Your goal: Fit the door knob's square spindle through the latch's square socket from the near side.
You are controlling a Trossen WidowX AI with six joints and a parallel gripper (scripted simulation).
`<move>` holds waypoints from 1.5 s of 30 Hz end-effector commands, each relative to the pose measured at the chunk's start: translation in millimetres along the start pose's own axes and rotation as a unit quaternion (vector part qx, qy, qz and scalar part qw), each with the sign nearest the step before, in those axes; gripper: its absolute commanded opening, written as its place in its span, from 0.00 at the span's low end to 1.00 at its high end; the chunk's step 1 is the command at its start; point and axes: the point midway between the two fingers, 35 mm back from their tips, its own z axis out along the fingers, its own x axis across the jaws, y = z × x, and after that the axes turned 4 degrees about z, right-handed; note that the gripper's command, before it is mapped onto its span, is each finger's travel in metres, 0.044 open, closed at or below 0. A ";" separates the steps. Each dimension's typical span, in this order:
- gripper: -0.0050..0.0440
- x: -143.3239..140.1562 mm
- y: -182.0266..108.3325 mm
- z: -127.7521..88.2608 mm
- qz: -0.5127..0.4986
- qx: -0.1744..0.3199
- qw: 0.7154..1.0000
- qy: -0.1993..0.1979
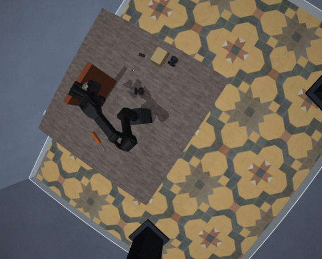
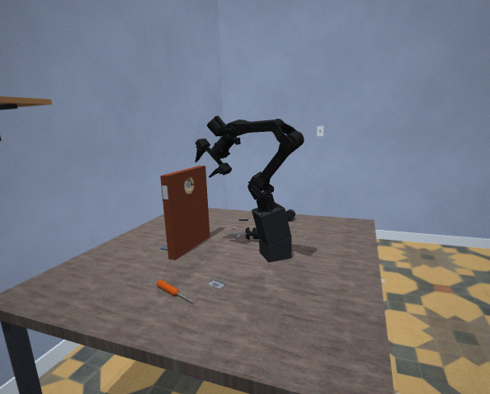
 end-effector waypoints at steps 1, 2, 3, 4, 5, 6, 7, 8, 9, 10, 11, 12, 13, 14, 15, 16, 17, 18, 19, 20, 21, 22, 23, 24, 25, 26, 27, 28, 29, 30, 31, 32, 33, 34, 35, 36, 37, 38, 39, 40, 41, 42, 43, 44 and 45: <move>1.00 -2.4 0.7 0.9 0.000 -0.001 1.000 -0.003; 1.00 -2.4 0.7 0.9 0.000 -0.001 1.000 -0.003; 1.00 -2.4 0.7 0.9 0.000 -0.001 1.000 -0.003; 1.00 -2.4 0.7 0.9 0.000 -0.001 1.000 -0.003; 1.00 -2.4 0.7 0.9 0.000 -0.001 1.000 -0.003; 1.00 -2.4 0.7 0.9 0.000 -0.001 1.000 -0.003; 1.00 -2.4 0.7 0.9 0.000 -0.001 1.000 -0.003; 1.00 -2.4 0.7 0.9 0.000 -0.001 1.000 -0.003; 1.00 -2.4 0.7 0.9 0.000 -0.001 1.000 -0.003; 1.00 -2.4 0.7 0.9 0.000 -0.001 1.000 -0.003; 1.00 -2.4 0.7 0.9 0.000 -0.001 1.000 -0.003; 1.00 -2.4 0.7 0.9 0.000 -0.001 1.000 -0.003; 1.00 -2.4 0.7 0.9 0.000 -0.001 1.000 -0.003; 1.00 -2.4 0.7 0.9 0.000 -0.001 1.000 -0.003; 1.00 -2.4 0.7 0.9 0.000 -0.001 1.000 -0.003; 1.00 -2.4 0.7 0.9 0.000 -0.001 1.000 -0.003; 1.00 -2.4 0.7 0.9 0.000 -0.001 1.000 -0.003; 1.00 -2.4 0.7 0.9 0.000 -0.001 1.000 -0.003; 1.00 -2.4 0.7 0.9 0.000 -0.001 1.000 -0.003; 1.00 -2.4 0.7 0.9 0.000 -0.001 1.000 -0.003; 1.00 -2.4 0.7 0.9 0.000 -0.001 1.000 -0.003; 1.00 -2.4 0.7 0.9 0.000 -0.001 1.000 -0.003; 1.00 -2.4 0.7 0.9 0.000 -0.001 1.000 -0.003; 1.00 -2.4 0.7 0.9 0.000 -0.001 1.000 -0.003; 1.00 -2.4 0.7 0.9 0.000 -0.001 1.000 -0.003; 1.00 -2.4 0.7 0.9 0.000 -0.001 1.000 -0.003; 1.00 -2.4 0.7 0.9 0.000 -0.001 1.000 -0.003; 1.00 -2.4 0.7 0.9 0.000 -0.001 1.000 -0.003; 1.00 -2.4 0.7 0.9 0.000 -0.001 1.000 -0.003; 1.00 -2.4 0.7 0.9 0.000 -0.001 1.000 -0.003; 1.00 -2.4 0.7 0.9 0.000 -0.001 1.000 -0.003; 1.00 -2.4 0.7 0.9 0.000 -0.001 1.000 -0.003; 1.00 -2.4 0.7 0.9 0.000 -0.001 1.000 -0.003; 1.00 -0.6 0.2 0.7 0.000 -0.001 1.000 -0.003; 1.00 0.1 -0.1 0.5 0.000 -0.001 1.000 -0.003; 1.00 0.1 -0.1 0.5 0.000 -0.001 1.000 -0.003; 1.00 0.1 -0.1 0.5 0.000 -0.001 1.000 -0.003; 1.00 0.1 -0.1 0.5 0.000 -0.001 1.000 -0.003; 1.00 0.0 0.0 2.9 0.000 -0.001 1.000 -0.003; 1.00 0.0 0.0 3.0 0.000 -0.001 1.000 -0.003; 1.00 0.0 0.0 3.0 0.000 -0.001 1.000 -0.003; 1.00 0.0 0.0 3.0 0.000 -0.001 1.000 -0.003; 1.00 0.0 0.0 5.0 0.000 -0.001 1.000 -0.003; 1.00 0.0 0.0 5.0 0.000 -0.001 1.000 -0.003; 1.00 0.0 0.0 5.0 0.000 -0.001 1.000 -0.003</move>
